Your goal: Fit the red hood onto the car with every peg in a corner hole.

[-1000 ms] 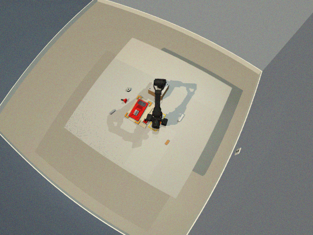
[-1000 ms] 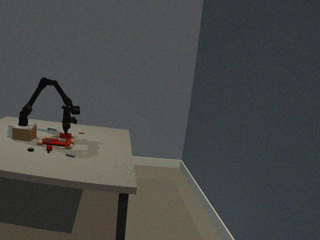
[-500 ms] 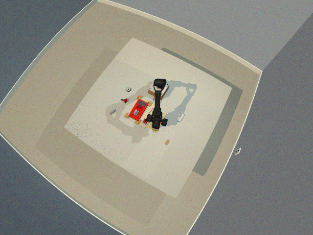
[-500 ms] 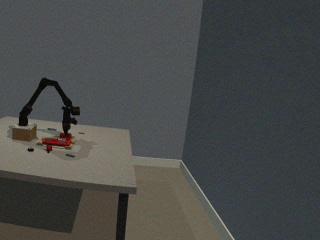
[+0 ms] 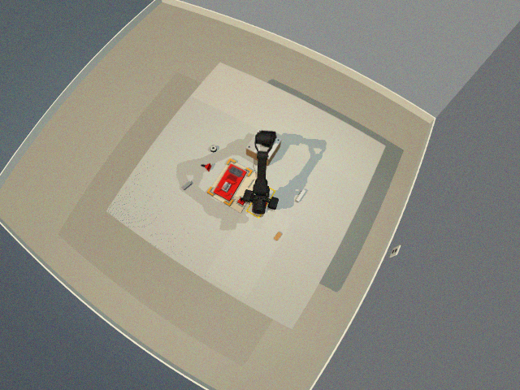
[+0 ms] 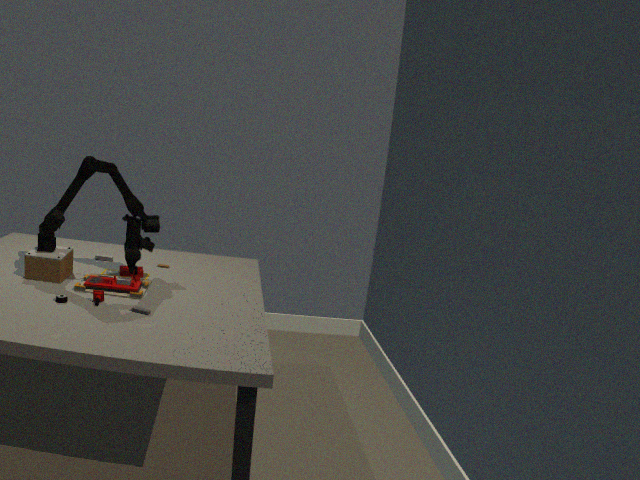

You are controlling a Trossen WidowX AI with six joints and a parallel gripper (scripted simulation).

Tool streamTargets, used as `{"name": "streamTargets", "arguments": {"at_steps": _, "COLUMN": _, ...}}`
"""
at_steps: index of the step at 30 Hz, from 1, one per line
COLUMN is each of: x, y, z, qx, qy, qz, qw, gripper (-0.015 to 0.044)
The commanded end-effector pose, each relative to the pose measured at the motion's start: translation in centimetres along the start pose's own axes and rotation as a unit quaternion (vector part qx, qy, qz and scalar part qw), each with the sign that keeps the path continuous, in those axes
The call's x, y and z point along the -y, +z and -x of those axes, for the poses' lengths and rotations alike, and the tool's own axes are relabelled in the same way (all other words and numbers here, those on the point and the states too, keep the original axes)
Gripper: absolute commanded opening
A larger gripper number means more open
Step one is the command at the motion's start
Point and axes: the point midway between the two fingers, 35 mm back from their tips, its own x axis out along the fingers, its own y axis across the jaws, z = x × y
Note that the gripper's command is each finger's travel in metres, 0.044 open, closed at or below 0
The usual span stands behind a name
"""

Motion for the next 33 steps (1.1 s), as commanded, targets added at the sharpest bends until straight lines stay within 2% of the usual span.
{"name": "streamTargets", "arguments": {"at_steps": 1, "x": 0.07, "y": 0.01, "z": -0.22, "qx": 0.001, "qy": -0.002, "qz": 0.003, "qw": 1.0, "gripper": 0.044}}
{"name": "streamTargets", "arguments": {"at_steps": 11, "x": 0.07, "y": 0.0, "z": -0.71, "qx": 0.001, "qy": -0.002, "qz": 0.003, "qw": 1.0, "gripper": 0.044}}
{"name": "streamTargets", "arguments": {"at_steps": 15, "x": 0.0, "y": -0.01, "z": -0.54, "qx": 0.0, "qy": 0.0, "qz": 0.0, "qw": 1.0, "gripper": 0.0335}}
{"name": "streamTargets", "arguments": {"at_steps": 24, "x": 0.0, "y": -0.01, "z": -0.54, "qx": 0.0, "qy": 0.0, "qz": 0.0, "qw": 1.0, "gripper": 0.0275}}
{"name": "streamTargets", "arguments": {"at_steps": 33, "x": -0.03, "y": -0.01, "z": 0.22, "qx": 0.0, "qy": 0.001, "qz": 0.0, "qw": 1.0, "gripper": 0.0039}}
